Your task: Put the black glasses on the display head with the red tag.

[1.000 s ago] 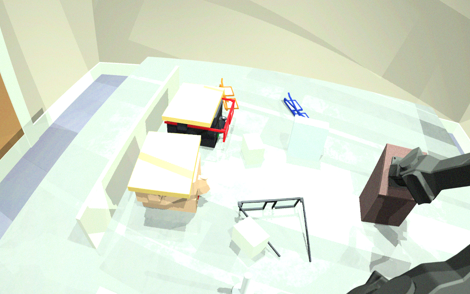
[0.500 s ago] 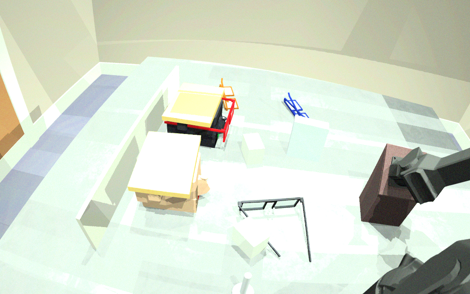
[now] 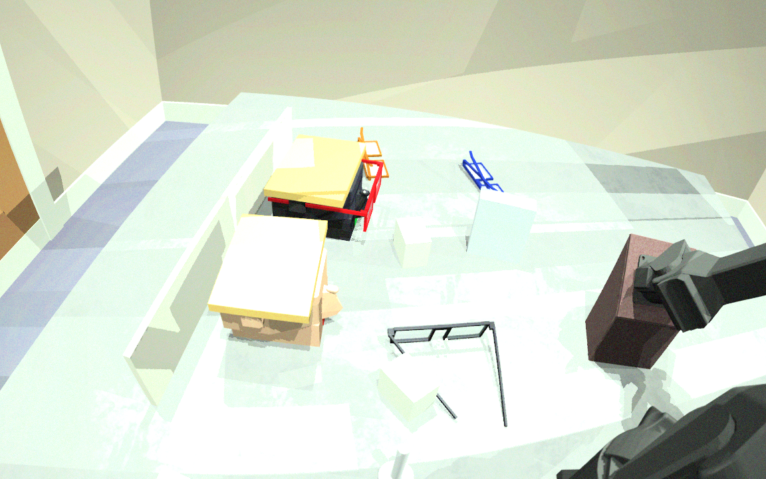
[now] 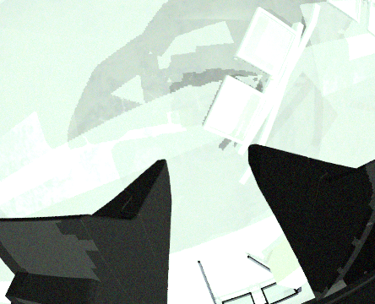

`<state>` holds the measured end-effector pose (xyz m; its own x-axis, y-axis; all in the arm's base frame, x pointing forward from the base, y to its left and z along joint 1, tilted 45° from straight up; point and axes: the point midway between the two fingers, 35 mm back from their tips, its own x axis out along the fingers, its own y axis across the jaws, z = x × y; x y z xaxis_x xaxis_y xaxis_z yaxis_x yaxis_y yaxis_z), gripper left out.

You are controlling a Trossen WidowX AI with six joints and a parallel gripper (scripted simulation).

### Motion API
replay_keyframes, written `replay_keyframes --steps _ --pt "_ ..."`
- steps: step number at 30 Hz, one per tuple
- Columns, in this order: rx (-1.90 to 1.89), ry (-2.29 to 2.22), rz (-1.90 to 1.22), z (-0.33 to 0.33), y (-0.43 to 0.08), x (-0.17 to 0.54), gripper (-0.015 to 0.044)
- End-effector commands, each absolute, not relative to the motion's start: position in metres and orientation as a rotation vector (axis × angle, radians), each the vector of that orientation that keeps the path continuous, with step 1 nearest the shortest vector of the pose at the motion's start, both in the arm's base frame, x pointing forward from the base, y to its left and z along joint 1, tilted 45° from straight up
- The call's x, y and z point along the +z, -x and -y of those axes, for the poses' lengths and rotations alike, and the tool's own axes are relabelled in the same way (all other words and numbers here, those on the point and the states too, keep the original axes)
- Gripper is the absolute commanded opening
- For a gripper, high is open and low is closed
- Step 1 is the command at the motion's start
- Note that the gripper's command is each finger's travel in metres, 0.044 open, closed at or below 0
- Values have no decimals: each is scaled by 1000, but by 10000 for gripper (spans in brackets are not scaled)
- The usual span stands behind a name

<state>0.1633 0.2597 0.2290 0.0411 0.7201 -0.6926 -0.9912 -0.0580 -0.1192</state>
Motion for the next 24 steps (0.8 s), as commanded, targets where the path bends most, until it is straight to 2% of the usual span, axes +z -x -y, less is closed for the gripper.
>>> replay_keyframes --steps 1,7,12,24 --pt "1327 442 -789 -247 -186 203 200" --pt "872 -150 -1264 -215 -223 159 200" --pt "397 -661 -1534 -181 -244 124 200" --pt "-573 -1524 -1711 -117 -259 68 200"
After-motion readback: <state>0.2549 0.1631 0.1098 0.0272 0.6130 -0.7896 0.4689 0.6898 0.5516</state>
